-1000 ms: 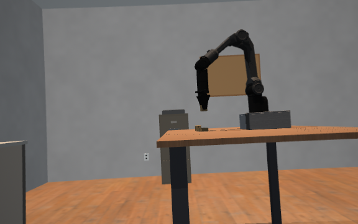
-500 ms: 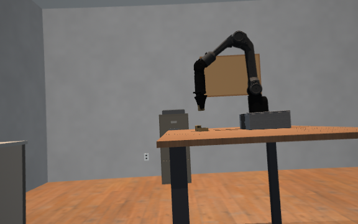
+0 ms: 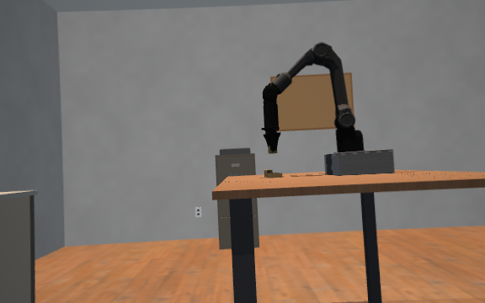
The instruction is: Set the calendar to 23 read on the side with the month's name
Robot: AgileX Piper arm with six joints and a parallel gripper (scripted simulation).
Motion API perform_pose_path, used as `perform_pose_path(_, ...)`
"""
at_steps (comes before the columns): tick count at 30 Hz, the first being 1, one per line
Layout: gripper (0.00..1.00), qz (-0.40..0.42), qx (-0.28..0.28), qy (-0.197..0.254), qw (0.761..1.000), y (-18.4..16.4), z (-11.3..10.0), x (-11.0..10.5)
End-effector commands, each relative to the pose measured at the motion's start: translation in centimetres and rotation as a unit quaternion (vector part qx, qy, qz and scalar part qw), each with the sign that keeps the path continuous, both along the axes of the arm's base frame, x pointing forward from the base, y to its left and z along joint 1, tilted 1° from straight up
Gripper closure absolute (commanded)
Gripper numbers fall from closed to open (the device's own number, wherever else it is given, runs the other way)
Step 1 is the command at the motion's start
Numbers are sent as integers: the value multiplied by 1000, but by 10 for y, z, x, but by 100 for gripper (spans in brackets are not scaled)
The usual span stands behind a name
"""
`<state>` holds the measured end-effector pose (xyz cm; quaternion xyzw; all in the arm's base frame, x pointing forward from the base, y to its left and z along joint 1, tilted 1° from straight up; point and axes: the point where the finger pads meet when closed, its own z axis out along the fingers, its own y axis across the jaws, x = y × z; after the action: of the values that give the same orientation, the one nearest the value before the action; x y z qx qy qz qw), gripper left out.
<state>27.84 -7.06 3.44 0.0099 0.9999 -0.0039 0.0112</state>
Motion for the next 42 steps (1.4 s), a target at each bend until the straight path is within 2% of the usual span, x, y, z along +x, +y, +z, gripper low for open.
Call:
perform_pose_path(1,65,0,1,2,1000,0,-9,-1)
perform_pose_path(5,65,0,1,2,1000,0,-17,0)
perform_pose_path(14,65,0,1,2,1000,0,-57,0)
perform_pose_path(20,65,0,1,2,1000,-1,-73,1)
perform_pose_path(42,65,0,0,1,1000,-1,-75,2)
